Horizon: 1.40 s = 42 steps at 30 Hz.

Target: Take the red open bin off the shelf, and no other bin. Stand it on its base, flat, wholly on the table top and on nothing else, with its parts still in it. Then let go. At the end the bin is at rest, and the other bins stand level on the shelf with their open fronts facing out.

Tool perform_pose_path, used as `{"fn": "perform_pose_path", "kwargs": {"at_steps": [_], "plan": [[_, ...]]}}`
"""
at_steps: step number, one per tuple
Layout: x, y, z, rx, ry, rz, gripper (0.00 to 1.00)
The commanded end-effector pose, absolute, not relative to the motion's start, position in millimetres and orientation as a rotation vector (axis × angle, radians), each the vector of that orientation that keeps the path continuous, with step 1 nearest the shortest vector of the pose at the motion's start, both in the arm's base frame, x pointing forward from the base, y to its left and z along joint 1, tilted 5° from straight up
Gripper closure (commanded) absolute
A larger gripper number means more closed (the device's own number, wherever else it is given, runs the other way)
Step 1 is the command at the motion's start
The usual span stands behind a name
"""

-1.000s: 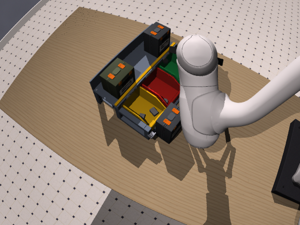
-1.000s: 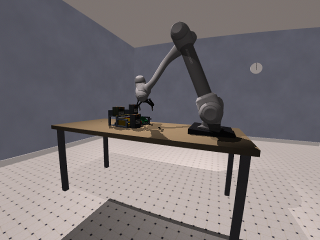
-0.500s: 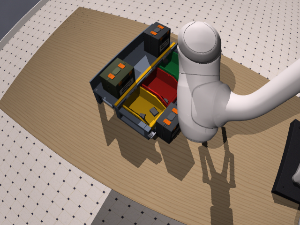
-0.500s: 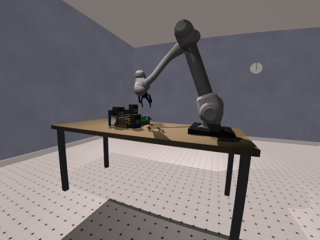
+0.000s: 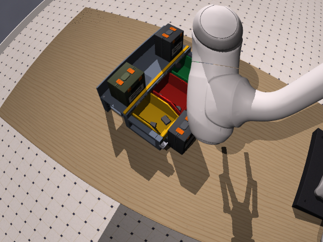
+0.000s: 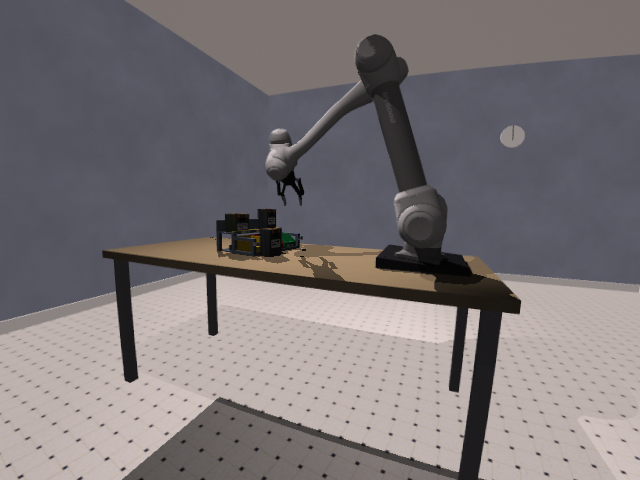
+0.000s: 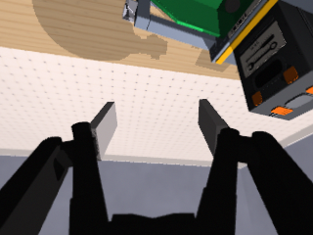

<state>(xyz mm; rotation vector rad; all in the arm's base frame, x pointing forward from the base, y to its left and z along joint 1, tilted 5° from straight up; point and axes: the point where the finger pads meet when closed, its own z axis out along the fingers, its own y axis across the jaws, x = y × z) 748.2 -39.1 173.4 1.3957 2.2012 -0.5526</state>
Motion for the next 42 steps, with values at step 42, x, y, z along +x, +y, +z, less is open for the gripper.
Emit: {"fn": "perform_pose_path", "kwargs": {"at_steps": [42], "plan": [[751.4,-40.1,215.3,1.396,2.201,-0.552,0.43]]}}
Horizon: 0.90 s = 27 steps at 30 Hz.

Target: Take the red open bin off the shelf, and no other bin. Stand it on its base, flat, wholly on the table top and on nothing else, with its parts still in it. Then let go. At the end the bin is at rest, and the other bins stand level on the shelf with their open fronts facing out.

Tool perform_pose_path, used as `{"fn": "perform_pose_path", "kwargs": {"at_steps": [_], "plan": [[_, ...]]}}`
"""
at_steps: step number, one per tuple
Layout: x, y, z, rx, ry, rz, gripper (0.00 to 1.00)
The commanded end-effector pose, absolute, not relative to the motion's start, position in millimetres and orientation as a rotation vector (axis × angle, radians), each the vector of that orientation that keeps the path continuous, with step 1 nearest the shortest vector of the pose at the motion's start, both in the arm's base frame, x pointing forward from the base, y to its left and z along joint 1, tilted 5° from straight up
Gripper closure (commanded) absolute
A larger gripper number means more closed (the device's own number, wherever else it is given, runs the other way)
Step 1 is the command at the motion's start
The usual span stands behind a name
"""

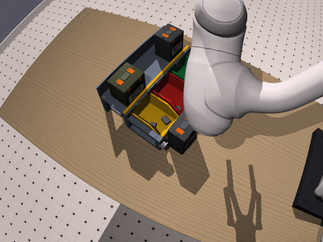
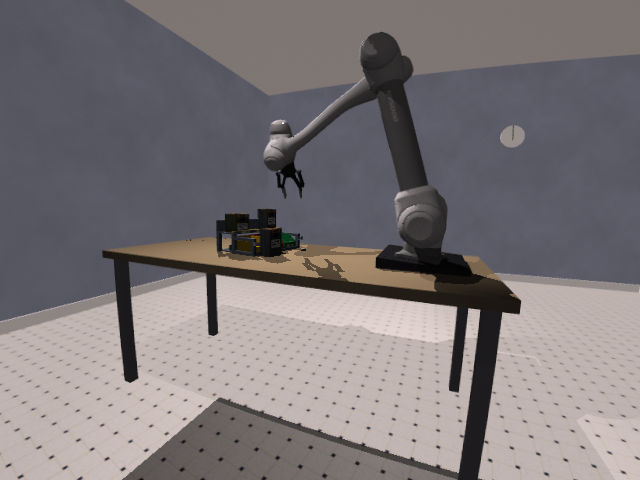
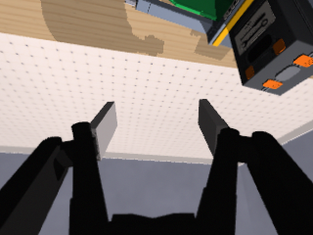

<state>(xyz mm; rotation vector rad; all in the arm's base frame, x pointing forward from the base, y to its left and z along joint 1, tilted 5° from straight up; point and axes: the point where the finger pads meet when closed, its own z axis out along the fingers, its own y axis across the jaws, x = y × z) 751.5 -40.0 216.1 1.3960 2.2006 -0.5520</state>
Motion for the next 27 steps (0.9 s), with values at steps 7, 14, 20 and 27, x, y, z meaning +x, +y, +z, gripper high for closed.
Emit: {"fn": "perform_pose_path", "kwargs": {"at_steps": [7,14,20,27], "plan": [[751.1,-40.0,211.3,1.396,2.201,-0.552,0.43],[751.1,-40.0,211.3,1.396,2.201,-0.552,0.43],[707.1,-41.1,211.6,1.396,2.201,-0.552,0.43],[696.1,-41.3,211.7,1.396,2.201,-0.552,0.43]]}}
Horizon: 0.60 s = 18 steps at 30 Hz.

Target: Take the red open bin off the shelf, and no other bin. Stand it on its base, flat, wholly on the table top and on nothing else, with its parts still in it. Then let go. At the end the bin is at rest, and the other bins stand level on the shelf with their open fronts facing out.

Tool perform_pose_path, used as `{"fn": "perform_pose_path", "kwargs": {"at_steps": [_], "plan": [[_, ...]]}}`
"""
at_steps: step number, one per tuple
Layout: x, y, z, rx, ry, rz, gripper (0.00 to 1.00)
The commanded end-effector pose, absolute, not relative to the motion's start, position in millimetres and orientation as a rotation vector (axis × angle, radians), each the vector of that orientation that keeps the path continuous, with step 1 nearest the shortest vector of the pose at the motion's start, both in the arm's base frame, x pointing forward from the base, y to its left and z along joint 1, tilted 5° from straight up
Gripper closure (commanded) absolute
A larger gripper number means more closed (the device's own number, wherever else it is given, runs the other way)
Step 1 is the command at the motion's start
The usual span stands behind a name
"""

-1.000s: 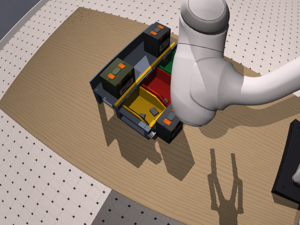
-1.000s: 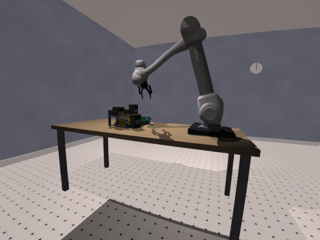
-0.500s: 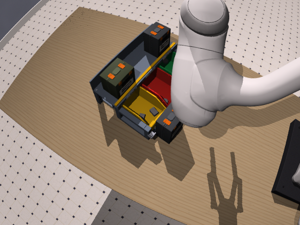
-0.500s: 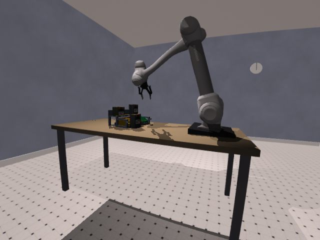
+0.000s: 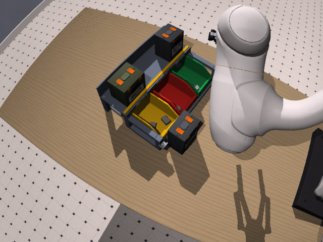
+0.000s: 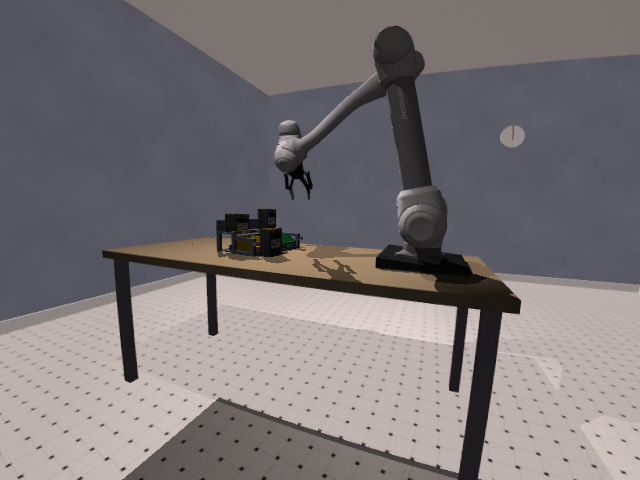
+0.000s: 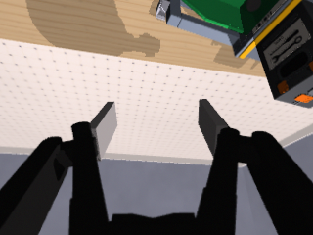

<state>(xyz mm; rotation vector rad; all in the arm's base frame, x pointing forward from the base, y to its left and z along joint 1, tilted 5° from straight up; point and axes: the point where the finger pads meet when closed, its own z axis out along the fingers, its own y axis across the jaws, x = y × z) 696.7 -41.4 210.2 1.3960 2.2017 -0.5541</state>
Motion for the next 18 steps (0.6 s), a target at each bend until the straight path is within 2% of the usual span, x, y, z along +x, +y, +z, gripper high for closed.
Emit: {"fn": "perform_pose_path", "kwargs": {"at_steps": [1,18], "plan": [[696.1,-41.3,211.7,1.396,2.201,-0.552,0.43],[665.8,-42.1,211.9,1.396,2.201,-0.552,0.43]]}}
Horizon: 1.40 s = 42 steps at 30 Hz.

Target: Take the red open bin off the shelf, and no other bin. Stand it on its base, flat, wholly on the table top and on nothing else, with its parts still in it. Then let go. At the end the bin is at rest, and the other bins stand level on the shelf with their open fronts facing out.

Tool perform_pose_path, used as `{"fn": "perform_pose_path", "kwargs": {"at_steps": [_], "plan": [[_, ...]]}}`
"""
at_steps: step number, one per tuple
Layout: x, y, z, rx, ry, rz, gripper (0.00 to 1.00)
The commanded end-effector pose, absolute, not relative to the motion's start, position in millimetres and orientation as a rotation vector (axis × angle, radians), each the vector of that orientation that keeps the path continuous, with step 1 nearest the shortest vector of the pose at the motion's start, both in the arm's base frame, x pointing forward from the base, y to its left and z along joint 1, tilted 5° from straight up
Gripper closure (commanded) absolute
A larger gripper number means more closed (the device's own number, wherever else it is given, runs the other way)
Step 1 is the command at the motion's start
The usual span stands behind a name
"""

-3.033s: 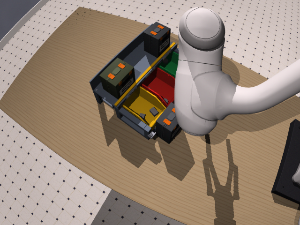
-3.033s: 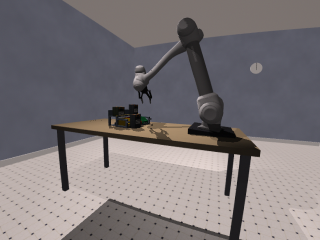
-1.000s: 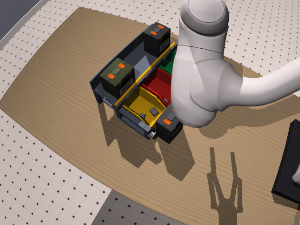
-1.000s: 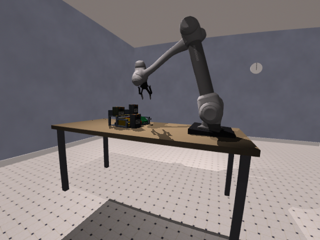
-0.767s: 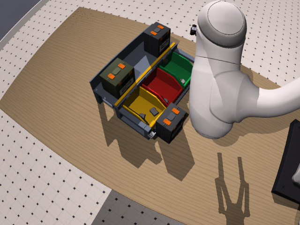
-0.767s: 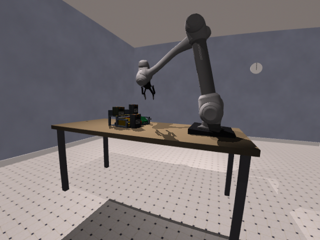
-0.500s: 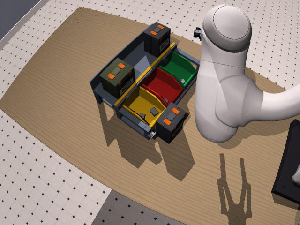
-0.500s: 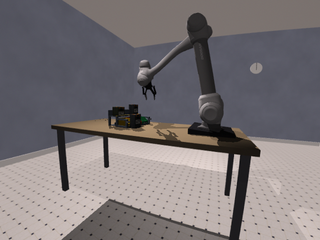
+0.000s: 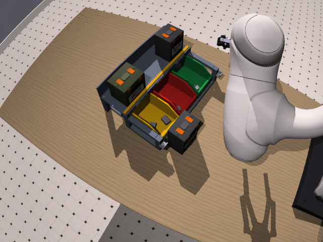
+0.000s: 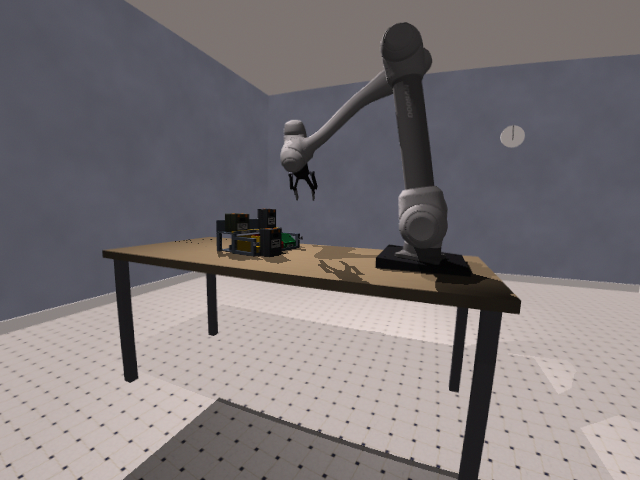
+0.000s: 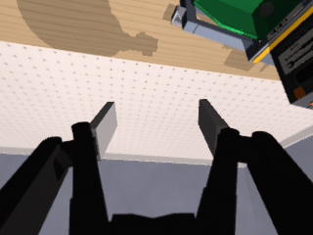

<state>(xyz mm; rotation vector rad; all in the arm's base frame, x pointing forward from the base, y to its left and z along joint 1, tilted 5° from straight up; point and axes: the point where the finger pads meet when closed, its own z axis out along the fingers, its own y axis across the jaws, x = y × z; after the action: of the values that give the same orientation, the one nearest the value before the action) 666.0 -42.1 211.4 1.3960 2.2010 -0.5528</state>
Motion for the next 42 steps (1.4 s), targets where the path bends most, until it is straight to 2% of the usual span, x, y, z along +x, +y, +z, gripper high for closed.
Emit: {"fn": "perform_pose_path", "kwargs": {"at_steps": [1,39,42], "plan": [[665.8,-42.1,211.9,1.396,2.201,-0.552,0.43],[680.8,-41.7,211.8,1.396,2.201,-0.552,0.43],[657.8,-30.9,227.8,1.282,2.273,-0.389,0.43]]}}
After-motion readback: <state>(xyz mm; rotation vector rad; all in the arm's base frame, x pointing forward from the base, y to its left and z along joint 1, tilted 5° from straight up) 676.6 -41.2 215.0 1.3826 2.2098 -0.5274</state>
